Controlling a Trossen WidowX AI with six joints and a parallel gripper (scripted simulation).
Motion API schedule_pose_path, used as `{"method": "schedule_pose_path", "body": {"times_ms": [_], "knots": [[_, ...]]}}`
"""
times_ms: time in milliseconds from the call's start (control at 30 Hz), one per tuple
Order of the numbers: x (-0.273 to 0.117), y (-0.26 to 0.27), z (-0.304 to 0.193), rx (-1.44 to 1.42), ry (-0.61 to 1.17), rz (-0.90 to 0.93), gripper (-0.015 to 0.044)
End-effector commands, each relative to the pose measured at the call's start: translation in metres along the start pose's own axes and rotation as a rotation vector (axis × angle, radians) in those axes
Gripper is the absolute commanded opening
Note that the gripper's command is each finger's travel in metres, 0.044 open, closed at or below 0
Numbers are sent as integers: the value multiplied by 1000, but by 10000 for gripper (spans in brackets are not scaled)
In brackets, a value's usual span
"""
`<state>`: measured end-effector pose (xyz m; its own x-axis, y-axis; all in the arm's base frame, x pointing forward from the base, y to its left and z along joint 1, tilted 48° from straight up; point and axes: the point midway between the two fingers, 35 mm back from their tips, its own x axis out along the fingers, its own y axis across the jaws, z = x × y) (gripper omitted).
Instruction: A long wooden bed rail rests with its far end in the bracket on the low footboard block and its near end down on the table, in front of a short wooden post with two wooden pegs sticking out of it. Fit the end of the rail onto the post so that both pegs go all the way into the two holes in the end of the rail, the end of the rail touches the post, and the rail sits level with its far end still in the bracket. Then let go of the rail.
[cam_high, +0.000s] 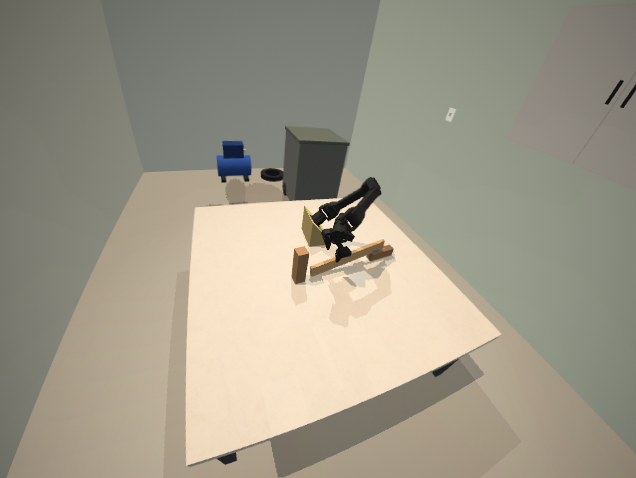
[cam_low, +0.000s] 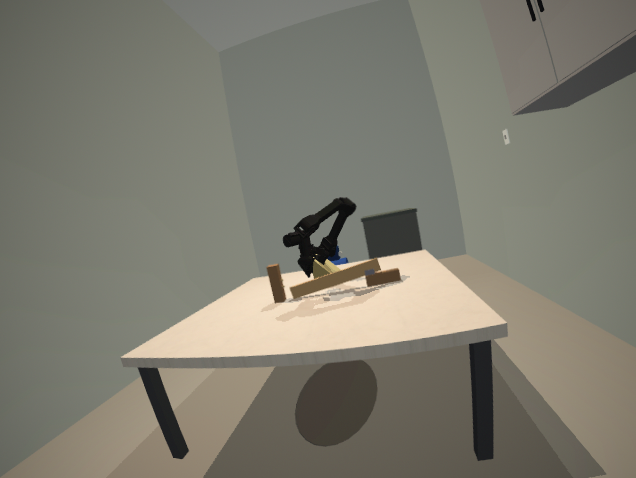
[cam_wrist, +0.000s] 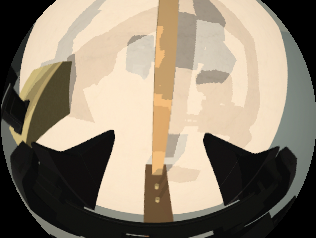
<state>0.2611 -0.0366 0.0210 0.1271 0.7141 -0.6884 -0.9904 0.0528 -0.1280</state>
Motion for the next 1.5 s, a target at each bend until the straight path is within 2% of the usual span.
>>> {"method": "schedule_pose_path", "body": {"times_ms": [0, 1467], "knots": [[3, -1, 2, -25, -20, 2, 440], [71, -2, 3, -25, -23, 2, 440]]}}
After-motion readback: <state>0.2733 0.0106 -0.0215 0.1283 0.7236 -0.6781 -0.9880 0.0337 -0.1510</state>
